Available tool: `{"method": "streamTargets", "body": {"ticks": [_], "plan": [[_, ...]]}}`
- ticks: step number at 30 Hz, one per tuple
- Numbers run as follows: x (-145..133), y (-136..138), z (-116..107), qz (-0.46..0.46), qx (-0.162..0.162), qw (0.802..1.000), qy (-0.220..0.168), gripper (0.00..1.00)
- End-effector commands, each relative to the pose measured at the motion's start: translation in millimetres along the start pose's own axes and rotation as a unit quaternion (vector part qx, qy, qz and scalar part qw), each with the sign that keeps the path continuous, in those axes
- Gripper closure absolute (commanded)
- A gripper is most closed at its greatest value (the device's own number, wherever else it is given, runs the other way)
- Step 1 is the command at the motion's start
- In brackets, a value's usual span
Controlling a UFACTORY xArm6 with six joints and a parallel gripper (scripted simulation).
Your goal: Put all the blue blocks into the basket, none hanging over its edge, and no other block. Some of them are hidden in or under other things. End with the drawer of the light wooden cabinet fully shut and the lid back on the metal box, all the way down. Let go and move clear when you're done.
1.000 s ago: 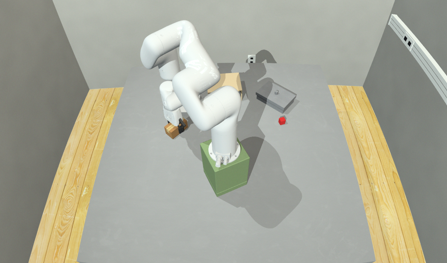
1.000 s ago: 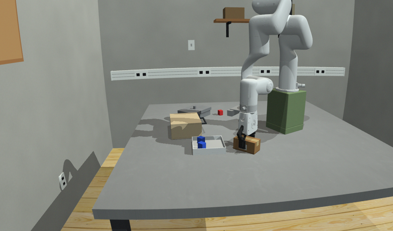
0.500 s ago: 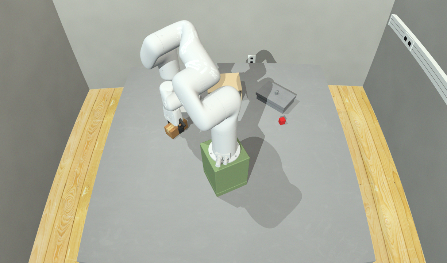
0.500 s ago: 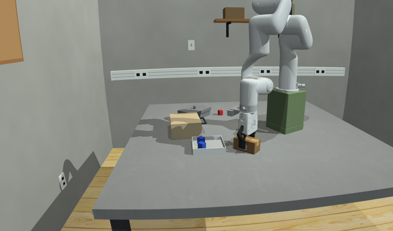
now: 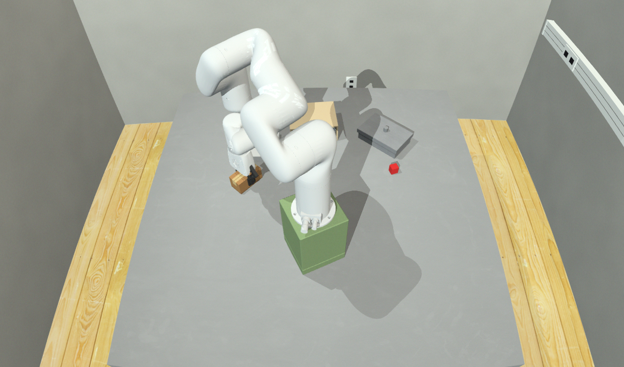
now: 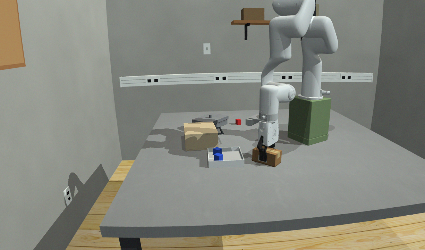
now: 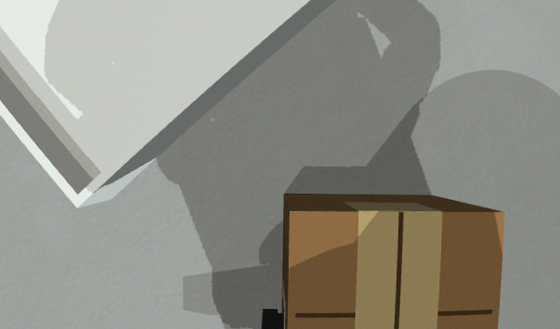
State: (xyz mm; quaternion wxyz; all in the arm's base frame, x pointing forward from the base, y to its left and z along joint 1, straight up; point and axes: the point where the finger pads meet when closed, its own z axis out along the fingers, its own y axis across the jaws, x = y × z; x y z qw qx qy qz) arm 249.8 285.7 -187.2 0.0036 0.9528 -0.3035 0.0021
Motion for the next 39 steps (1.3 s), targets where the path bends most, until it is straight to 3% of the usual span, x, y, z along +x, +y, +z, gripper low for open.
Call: {"method": "streamTargets", "body": {"ticks": [1,27,39], "plan": [[0.1,-1.3,-0.8,0.000,0.001,1.000,0.000,0.38],[0.1,-1.4,-1.8,0.000,0.001,1.000,0.000,0.38],[0.1,-1.3,-17.8,0.000,0.001,1.000,0.000,0.38]]}}
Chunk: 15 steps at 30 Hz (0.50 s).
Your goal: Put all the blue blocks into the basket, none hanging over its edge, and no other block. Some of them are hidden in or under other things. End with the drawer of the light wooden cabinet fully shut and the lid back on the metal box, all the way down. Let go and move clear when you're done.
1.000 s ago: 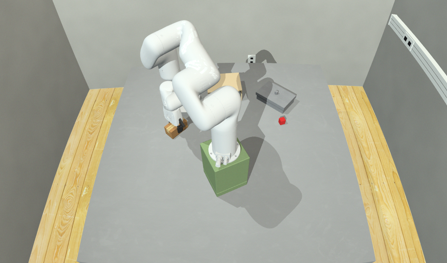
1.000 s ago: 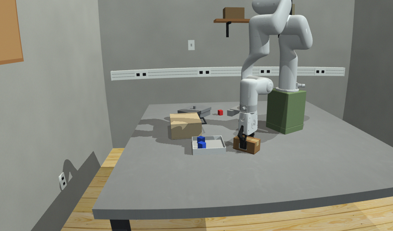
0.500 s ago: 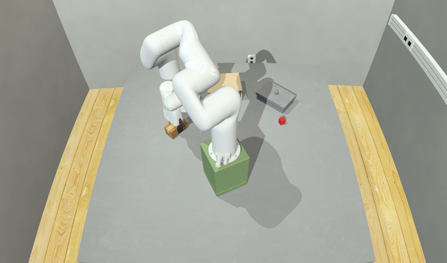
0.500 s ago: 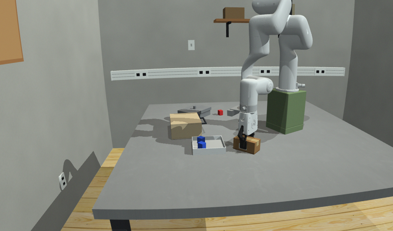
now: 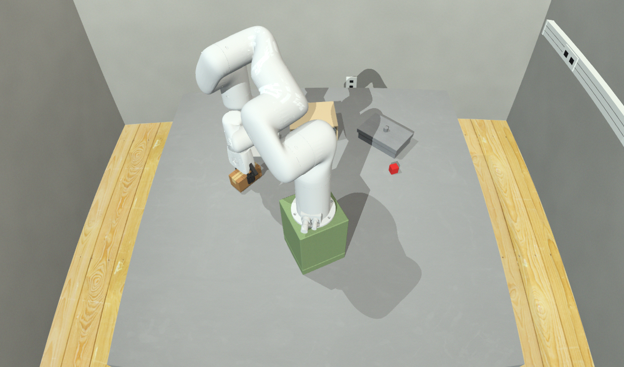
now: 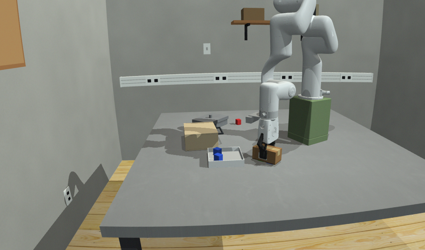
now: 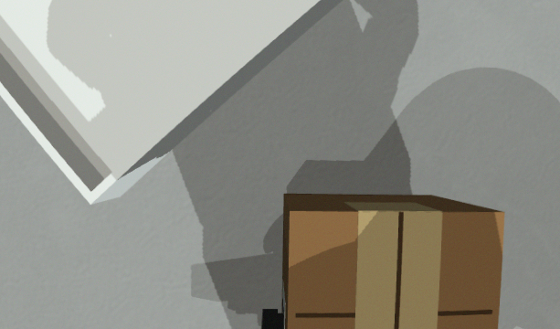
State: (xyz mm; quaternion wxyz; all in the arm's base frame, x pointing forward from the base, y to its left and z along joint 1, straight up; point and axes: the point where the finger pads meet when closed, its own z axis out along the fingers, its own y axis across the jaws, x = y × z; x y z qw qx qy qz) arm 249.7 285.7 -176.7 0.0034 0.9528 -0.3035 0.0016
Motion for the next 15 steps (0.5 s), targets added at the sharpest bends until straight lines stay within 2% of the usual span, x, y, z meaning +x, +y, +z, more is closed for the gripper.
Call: {"method": "streamTargets", "body": {"ticks": [1,15], "plan": [[0.1,-1.4,-9.3,0.000,0.001,1.000,0.001,0.38],[0.1,-1.4,-33.5,0.000,0.001,1.000,0.001,0.38]]}}
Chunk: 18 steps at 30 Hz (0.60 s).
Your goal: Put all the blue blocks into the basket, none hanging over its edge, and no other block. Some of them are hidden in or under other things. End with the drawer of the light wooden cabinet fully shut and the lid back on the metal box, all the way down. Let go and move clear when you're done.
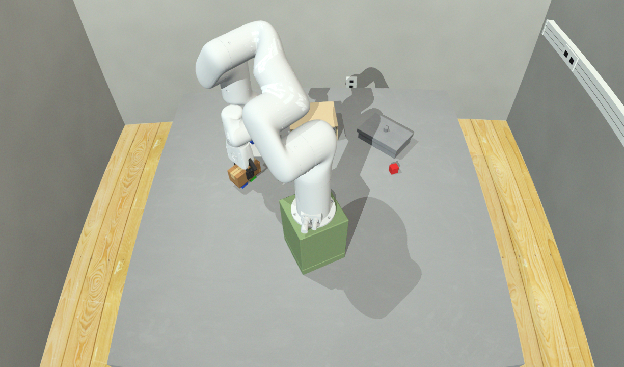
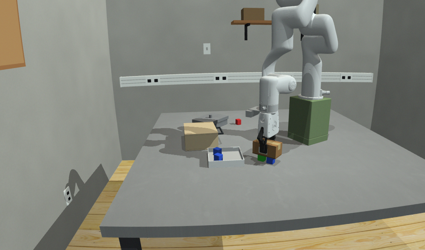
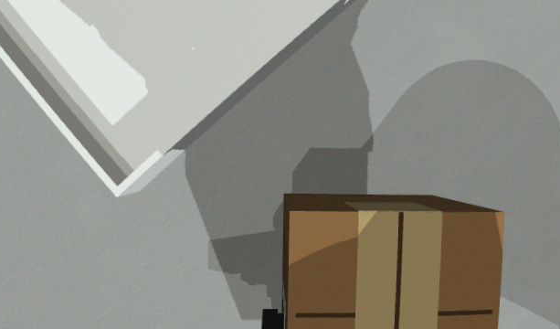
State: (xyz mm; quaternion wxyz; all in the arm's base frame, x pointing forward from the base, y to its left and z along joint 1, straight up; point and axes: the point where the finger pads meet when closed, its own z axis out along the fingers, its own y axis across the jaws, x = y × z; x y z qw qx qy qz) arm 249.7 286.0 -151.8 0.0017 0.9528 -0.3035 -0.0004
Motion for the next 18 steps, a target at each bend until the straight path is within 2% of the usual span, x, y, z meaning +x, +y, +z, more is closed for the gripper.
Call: {"method": "streamTargets", "body": {"ticks": [1,7,13,18], "plan": [[0.1,-1.3,-10.7,0.000,0.000,1.000,0.003,0.38],[0.0,-1.3,-23.6,0.000,0.000,1.000,0.003,0.38],[-0.3,-1.2,-68.6,0.000,0.000,1.000,0.003,0.38],[-0.5,-1.2,-97.3,0.000,0.000,1.000,0.003,0.38]]}}
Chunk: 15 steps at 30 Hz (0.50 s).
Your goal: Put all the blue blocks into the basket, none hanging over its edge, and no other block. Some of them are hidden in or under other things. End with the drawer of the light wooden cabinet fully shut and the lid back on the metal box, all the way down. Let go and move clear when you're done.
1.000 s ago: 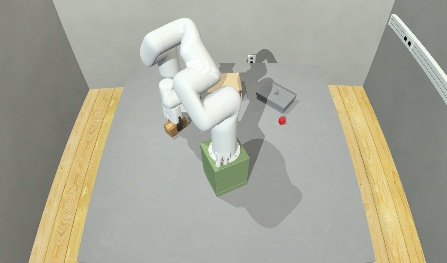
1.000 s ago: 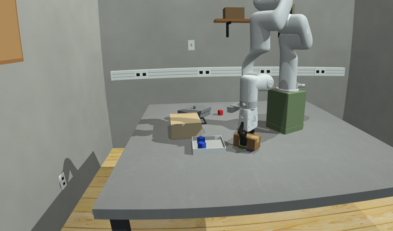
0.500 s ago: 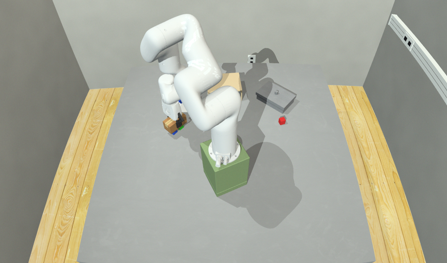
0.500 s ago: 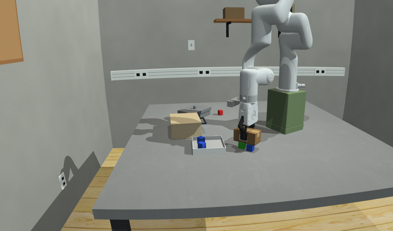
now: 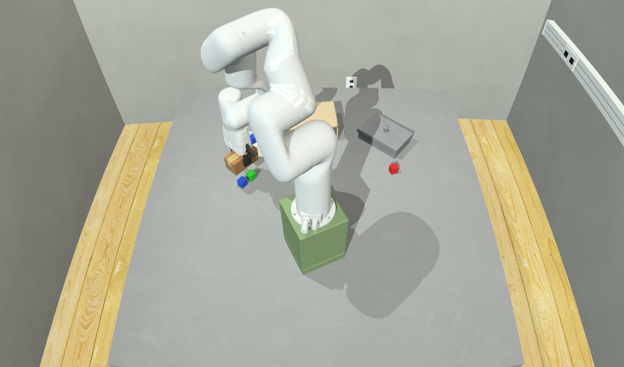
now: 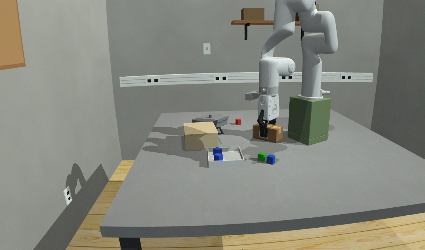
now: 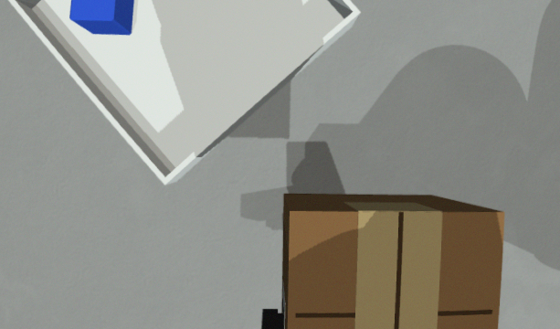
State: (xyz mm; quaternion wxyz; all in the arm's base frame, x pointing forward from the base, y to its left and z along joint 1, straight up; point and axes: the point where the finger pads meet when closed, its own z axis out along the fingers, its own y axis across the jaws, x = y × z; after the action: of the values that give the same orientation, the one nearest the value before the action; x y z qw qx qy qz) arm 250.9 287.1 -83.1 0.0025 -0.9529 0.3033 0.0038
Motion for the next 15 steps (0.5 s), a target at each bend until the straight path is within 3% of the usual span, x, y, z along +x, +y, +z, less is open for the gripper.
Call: {"method": "streamTargets", "body": {"ticks": [1,15], "plan": [[-1.1,0.0,-33.0,0.000,-0.003,1.000,0.008,0.38],[-1.4,-0.1,-51.7,0.000,-0.003,1.000,0.008,0.38]]}}
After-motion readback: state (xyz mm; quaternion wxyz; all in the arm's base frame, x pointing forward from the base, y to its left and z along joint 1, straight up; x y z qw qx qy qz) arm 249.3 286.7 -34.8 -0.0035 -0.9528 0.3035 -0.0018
